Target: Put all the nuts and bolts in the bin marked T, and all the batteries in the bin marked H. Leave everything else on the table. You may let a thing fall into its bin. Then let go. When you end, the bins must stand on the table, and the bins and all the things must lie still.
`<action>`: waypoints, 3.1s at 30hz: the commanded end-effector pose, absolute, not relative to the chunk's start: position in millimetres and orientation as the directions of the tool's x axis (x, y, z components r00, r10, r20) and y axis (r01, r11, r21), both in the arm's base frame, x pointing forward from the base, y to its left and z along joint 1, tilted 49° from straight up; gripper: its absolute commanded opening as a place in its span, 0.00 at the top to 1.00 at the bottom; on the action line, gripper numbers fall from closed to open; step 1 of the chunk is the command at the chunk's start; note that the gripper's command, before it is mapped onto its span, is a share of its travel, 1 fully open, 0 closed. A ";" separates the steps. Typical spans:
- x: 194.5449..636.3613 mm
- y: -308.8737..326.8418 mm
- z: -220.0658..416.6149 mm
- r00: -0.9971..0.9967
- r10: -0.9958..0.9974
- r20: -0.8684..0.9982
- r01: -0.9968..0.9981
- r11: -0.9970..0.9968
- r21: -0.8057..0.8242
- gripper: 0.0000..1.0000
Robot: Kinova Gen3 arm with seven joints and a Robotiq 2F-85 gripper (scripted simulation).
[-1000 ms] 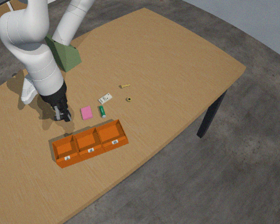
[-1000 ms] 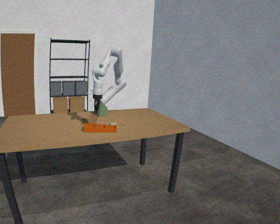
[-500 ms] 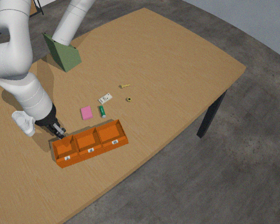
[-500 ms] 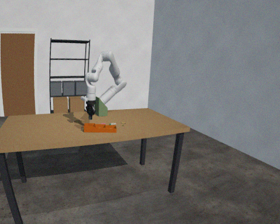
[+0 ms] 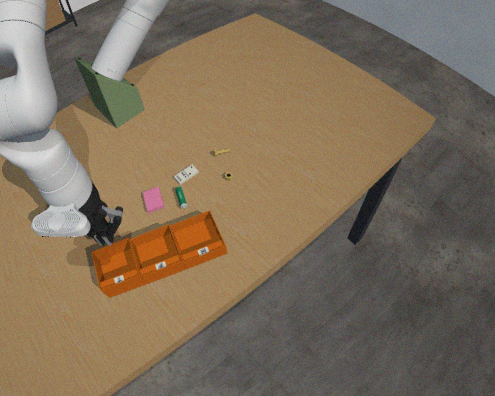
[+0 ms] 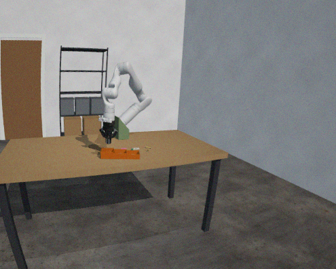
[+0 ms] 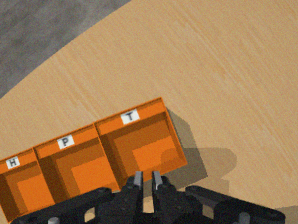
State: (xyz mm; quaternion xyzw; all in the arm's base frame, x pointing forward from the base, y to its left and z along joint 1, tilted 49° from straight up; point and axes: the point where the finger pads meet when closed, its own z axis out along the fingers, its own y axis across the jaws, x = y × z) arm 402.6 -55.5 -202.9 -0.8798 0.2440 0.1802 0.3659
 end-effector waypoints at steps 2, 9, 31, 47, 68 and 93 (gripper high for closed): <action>401.5 -56.8 -203.7 0.871 -0.233 -0.433 -0.475 -0.629 -0.615 0.91; 401.5 -56.8 -203.7 0.964 -0.061 -0.259 -0.232 -0.668 -0.707 0.91; 401.5 -56.8 -203.7 0.964 -0.061 -0.259 -0.232 -0.668 -0.707 0.91; 401.6 -56.8 -203.7 0.964 -0.061 -0.259 -0.232 -0.668 -0.707 0.91; 412.2 -26.7 -172.0 0.964 -0.061 -0.259 -0.232 -0.668 -0.707 0.91; 421.5 -0.4 -144.3 0.964 -0.062 -0.259 -0.233 -0.668 -0.707 0.91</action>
